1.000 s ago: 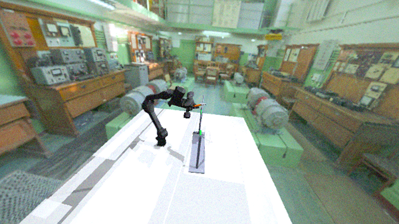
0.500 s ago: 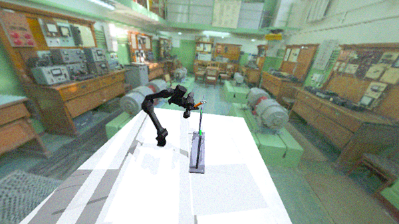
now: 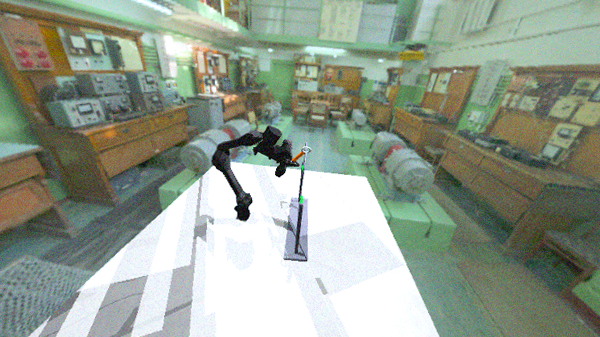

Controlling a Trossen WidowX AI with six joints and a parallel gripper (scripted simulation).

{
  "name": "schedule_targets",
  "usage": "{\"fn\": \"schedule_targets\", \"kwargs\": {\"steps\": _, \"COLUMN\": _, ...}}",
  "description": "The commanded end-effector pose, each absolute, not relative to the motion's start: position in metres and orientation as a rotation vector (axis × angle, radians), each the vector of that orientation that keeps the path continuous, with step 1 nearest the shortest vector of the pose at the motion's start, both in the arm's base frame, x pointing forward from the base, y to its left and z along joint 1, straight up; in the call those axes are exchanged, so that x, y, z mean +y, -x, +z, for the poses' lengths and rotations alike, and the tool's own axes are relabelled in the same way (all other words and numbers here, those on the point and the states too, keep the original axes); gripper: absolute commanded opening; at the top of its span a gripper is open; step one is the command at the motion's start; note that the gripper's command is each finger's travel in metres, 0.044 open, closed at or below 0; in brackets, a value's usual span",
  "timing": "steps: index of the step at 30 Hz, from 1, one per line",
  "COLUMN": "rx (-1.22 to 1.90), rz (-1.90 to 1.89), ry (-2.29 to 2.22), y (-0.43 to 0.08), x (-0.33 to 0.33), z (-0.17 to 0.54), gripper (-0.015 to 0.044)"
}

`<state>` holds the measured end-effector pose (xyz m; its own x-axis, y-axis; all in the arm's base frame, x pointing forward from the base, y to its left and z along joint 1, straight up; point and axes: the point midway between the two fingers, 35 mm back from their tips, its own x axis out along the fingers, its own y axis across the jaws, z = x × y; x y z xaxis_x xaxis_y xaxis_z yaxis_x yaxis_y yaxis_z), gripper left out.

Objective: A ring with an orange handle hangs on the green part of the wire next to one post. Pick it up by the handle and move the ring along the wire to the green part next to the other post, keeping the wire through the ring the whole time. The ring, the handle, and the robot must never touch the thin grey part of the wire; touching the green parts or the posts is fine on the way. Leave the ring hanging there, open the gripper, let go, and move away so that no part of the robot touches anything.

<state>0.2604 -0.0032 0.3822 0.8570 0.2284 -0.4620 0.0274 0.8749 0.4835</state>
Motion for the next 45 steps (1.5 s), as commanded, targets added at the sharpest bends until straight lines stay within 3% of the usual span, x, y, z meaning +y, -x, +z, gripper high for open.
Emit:
{"fn": "schedule_targets", "kwargs": {"steps": 1, "rx": 0.533, "rz": 0.094, "ry": -0.444, "y": -0.260, "x": -0.004, "z": 0.383, "gripper": -0.0150}}
{"fn": "schedule_targets", "kwargs": {"steps": 45, "rx": 0.502, "rz": -0.091, "ry": 0.104, "y": -0.261, "x": -0.020, "z": 0.380, "gripper": -0.0150}}
